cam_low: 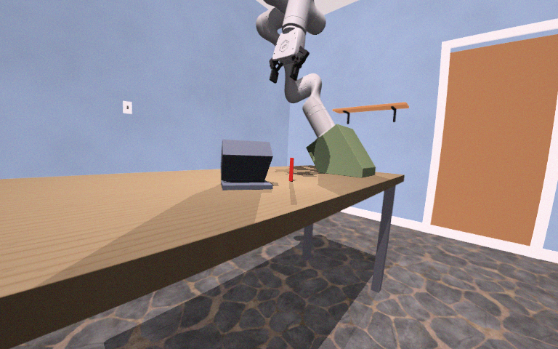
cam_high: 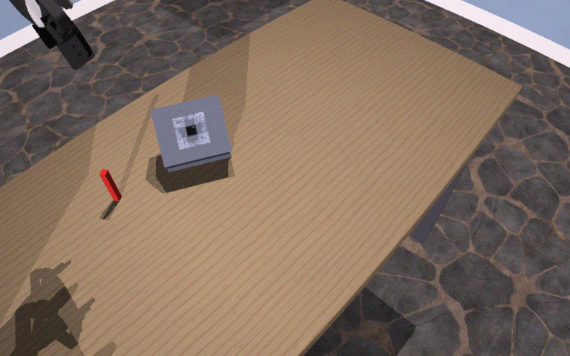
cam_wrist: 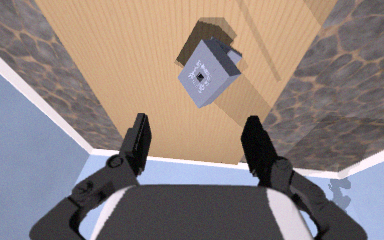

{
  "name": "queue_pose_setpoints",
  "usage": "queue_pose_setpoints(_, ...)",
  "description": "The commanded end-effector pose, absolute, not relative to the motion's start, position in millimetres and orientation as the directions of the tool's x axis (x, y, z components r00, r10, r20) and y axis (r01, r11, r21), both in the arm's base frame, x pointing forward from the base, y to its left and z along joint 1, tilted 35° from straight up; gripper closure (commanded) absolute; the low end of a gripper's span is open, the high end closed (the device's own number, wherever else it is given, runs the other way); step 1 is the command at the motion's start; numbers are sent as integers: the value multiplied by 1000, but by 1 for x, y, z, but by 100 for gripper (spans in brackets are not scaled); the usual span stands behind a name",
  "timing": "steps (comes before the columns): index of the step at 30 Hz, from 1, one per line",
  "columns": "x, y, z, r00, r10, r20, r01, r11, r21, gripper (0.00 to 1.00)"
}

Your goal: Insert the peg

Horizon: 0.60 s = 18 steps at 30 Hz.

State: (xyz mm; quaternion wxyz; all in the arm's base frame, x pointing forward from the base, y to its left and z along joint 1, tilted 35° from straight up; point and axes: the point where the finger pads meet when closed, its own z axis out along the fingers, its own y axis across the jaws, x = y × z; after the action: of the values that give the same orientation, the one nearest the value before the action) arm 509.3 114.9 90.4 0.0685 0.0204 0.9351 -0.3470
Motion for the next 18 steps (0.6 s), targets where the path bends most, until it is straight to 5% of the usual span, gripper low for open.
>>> queue_pose_setpoints(1, 510, 116, 91, -990, -10, -144, 86, 759, -645, 0)
queue_pose_setpoints(18, 510, 115, 91, -989, -7, -146, 90, 759, -645, 0)
